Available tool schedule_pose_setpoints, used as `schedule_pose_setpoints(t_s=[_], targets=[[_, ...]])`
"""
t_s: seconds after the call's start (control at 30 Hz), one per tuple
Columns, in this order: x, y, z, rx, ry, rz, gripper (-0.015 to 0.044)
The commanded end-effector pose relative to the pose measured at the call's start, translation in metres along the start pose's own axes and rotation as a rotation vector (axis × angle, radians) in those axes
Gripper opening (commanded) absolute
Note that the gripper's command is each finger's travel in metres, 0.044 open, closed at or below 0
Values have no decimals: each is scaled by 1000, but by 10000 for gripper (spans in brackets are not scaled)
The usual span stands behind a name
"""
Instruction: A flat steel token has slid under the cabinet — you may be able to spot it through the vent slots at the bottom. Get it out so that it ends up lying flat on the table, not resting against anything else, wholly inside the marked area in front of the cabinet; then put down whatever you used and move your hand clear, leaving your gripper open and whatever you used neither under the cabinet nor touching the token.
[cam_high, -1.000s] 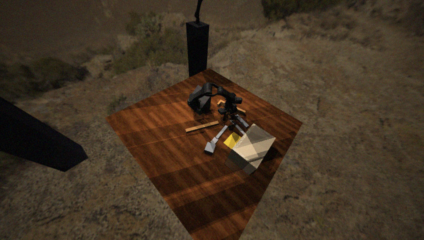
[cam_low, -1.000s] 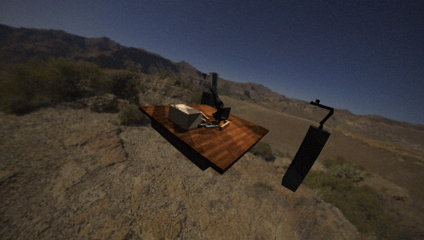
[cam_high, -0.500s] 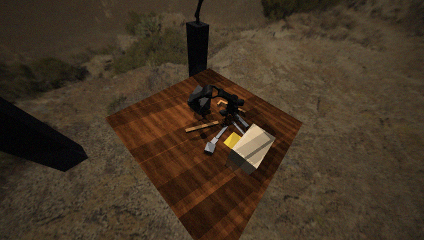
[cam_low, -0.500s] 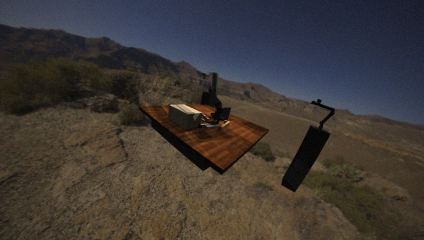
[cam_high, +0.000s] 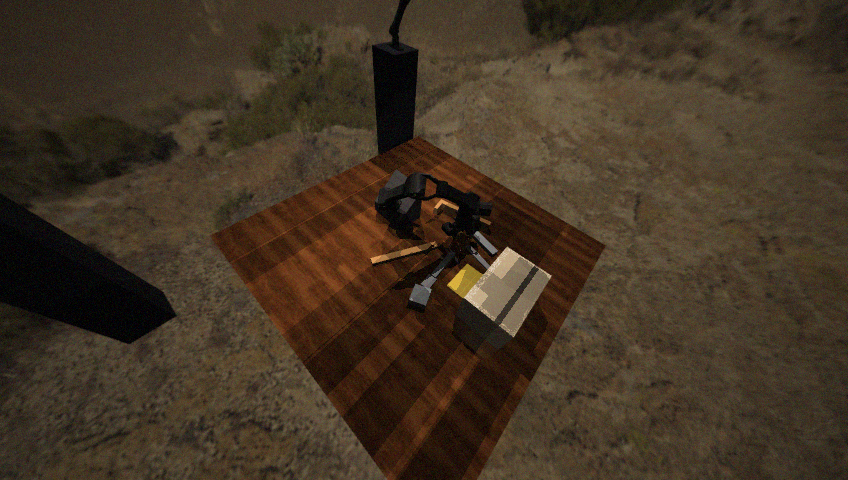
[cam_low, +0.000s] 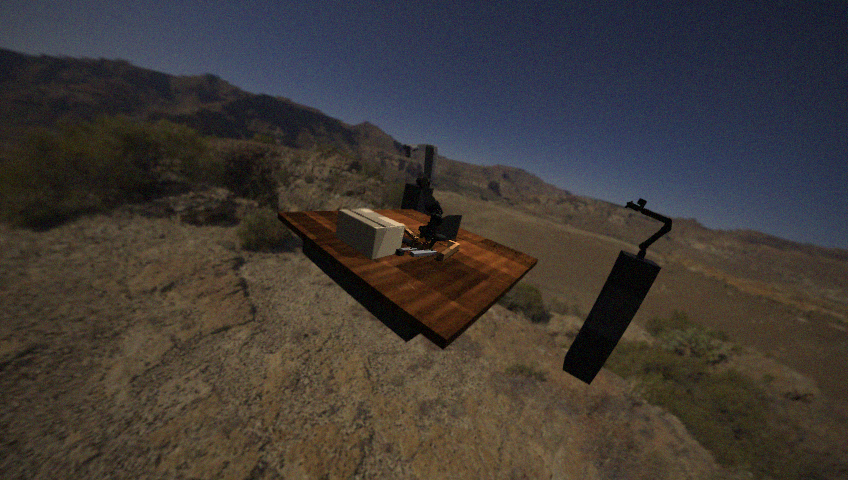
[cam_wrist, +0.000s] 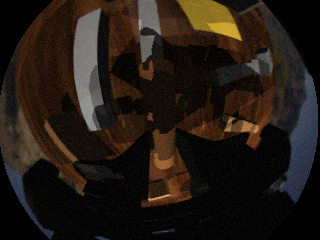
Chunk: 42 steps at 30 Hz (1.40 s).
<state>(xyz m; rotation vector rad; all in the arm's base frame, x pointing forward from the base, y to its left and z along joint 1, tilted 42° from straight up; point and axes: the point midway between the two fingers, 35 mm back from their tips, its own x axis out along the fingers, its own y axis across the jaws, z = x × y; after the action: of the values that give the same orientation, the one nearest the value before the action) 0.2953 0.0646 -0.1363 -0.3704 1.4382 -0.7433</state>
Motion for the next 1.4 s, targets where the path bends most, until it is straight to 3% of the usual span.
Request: schedule_pose_setpoints(t_s=[0.0, 1.37], targets=[[0, 1, 9, 3, 2, 5, 0], [-1, 0, 59, 5, 0, 4, 0]])
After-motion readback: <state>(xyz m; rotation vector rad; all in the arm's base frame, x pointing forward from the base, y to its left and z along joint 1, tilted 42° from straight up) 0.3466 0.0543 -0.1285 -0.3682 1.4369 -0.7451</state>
